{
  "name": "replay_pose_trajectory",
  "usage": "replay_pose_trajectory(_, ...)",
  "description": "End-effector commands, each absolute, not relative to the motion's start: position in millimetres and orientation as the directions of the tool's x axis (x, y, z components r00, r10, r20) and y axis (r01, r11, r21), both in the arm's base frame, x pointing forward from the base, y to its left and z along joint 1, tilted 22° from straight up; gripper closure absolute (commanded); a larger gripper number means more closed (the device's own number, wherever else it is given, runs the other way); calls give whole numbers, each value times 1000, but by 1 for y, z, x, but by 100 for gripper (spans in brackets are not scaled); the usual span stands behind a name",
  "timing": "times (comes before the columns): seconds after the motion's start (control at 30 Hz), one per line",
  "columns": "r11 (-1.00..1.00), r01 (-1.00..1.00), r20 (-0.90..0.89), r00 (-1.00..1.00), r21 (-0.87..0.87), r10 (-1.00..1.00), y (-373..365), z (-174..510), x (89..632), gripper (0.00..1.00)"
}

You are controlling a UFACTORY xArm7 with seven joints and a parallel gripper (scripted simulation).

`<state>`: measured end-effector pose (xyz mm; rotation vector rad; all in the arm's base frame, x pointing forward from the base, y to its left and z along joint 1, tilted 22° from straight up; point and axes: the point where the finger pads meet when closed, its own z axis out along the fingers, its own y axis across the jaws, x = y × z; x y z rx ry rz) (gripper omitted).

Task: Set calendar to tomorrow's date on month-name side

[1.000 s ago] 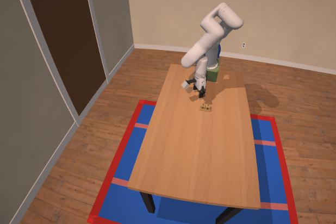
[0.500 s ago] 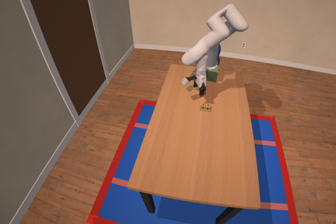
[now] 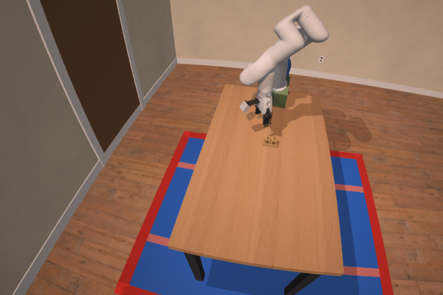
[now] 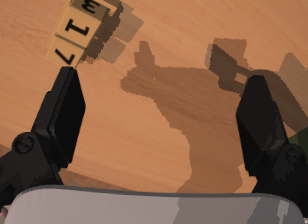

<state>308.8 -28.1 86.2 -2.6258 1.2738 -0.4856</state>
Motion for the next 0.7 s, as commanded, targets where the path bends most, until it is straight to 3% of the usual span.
replay_pose_trajectory(0.0,-615,-728,211,578,-303,-788,-28,87,309,0)
replay_pose_trajectory(0.4,-698,-662,234,658,-272,-716,-25,86,309,0)
replay_pose_trajectory(0.67,-893,-415,284,847,-175,-449,-17,83,309,0)
